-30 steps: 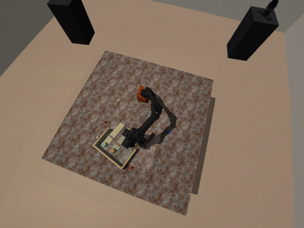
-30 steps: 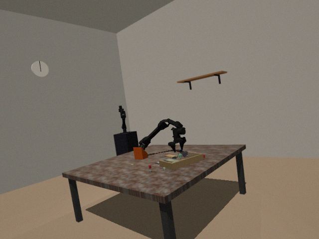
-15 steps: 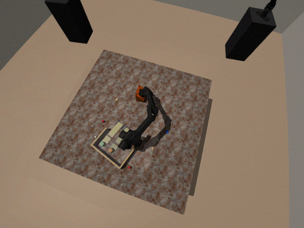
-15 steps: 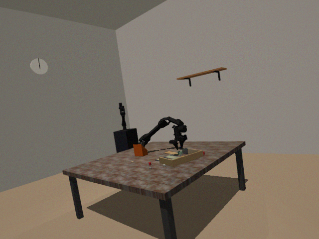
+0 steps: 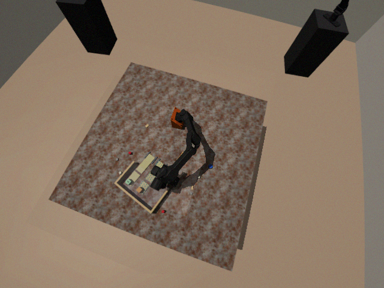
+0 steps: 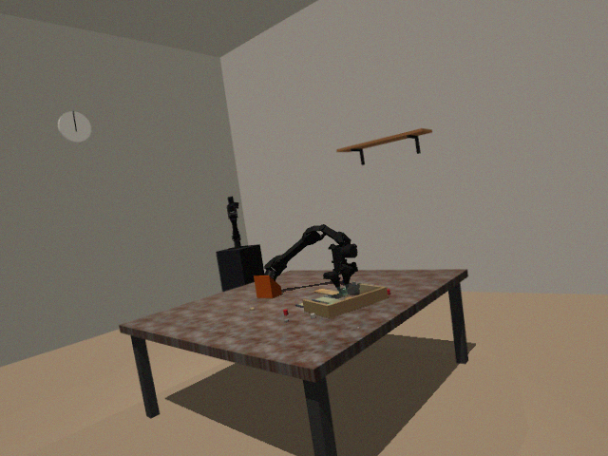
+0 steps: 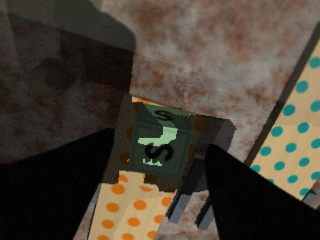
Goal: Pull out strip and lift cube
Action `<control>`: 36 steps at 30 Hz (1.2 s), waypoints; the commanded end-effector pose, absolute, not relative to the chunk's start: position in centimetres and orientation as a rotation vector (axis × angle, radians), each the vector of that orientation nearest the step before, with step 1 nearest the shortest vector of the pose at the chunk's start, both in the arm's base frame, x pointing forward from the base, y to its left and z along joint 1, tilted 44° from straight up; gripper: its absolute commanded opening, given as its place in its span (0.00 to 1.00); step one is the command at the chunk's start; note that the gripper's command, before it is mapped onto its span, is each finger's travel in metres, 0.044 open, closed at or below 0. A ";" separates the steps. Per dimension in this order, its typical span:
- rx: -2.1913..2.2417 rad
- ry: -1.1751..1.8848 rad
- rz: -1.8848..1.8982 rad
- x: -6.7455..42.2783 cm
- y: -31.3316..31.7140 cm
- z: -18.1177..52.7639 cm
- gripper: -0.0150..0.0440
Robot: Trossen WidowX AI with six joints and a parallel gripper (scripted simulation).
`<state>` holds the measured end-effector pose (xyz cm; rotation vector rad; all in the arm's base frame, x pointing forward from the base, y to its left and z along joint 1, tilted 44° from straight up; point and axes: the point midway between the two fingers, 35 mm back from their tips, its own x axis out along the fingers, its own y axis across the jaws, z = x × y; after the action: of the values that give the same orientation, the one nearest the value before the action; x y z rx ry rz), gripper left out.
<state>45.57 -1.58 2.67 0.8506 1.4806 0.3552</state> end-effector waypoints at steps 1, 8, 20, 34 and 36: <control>0.856 1.486 0.356 45.5 -0.9 2.1 0.68; 0.857 1.486 0.357 45.5 -0.1 1.3 0.68; 0.848 1.484 0.355 45.6 -0.2 1.4 0.47; 0.851 1.486 0.354 43.1 -1.5 2.4 0.25; 0.852 1.487 0.353 42.3 -1.9 2.7 0.25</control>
<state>43.62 -1.25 2.32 0.8529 1.4835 0.3561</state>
